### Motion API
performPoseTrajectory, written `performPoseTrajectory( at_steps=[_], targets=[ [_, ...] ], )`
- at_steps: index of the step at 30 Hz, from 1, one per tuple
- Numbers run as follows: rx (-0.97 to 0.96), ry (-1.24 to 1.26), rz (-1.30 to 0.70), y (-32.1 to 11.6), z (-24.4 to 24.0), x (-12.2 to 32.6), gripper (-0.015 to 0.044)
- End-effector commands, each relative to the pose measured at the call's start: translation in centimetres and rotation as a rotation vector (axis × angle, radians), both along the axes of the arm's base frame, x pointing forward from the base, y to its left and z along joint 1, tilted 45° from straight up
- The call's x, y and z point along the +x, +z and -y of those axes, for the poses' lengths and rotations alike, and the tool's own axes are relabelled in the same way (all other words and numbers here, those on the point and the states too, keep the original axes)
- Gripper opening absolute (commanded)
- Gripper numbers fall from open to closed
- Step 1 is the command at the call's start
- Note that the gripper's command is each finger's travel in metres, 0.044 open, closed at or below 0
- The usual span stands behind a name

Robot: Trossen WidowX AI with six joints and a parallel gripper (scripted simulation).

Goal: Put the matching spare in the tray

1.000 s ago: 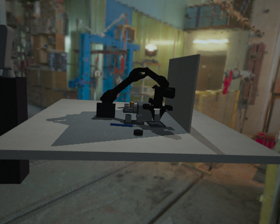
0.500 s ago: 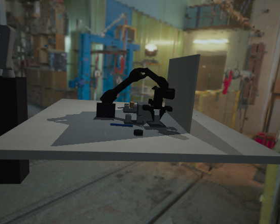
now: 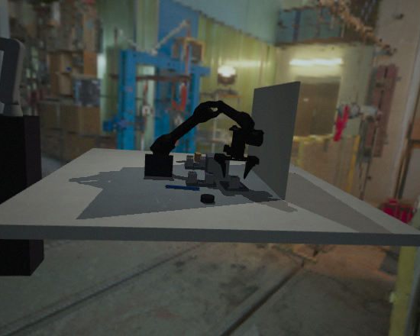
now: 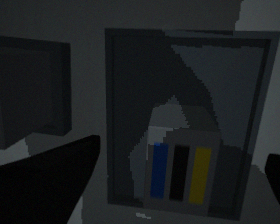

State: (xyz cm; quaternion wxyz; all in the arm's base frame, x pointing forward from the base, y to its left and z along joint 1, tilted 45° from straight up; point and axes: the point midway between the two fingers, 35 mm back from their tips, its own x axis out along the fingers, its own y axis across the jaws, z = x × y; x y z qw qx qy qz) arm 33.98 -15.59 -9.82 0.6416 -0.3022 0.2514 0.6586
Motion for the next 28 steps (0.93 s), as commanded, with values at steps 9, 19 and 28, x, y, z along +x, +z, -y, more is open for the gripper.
performPoseTrajectory(
  at_steps=[9,19,28],
  targets=[
    [-0.025,-0.030,0.029,6.3,6.5,-0.2,0.0440],
    [-0.025,-0.030,0.029,6.3,6.5,-0.2,0.0440],
    [-0.025,-0.030,0.029,6.3,6.5,-0.2,0.0440]
  ],
)
